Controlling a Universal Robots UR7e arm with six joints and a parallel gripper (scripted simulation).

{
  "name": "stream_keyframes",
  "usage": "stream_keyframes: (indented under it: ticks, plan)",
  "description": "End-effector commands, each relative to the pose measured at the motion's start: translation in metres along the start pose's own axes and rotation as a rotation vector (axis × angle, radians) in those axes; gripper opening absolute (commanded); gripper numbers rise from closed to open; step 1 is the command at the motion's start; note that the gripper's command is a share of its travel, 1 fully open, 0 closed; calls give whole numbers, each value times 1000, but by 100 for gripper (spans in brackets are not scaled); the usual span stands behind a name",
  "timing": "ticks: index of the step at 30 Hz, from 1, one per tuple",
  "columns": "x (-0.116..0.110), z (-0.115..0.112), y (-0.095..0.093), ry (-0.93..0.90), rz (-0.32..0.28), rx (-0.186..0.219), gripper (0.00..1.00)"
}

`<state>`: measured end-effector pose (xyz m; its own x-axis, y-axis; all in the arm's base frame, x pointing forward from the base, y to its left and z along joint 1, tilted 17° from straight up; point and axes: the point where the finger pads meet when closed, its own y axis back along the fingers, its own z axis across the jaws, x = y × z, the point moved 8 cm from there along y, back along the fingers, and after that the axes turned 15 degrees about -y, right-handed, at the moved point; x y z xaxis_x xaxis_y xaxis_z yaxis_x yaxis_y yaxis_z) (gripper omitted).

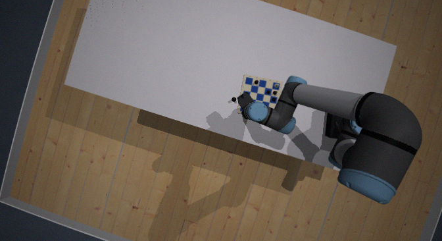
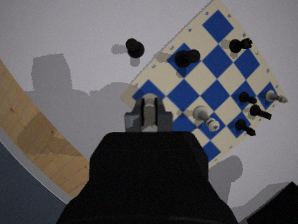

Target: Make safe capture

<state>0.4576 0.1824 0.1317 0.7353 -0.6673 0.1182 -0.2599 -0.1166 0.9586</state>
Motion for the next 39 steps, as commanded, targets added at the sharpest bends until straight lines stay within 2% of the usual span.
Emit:
stream_keyframes:
  ticks: [1, 8, 39]
  plan:
    - [1, -2, -16, 0, 4, 4, 0]
    - [1, -2, -25, 0, 4, 4, 0]
    - [1, -2, -25, 0, 4, 4, 0]
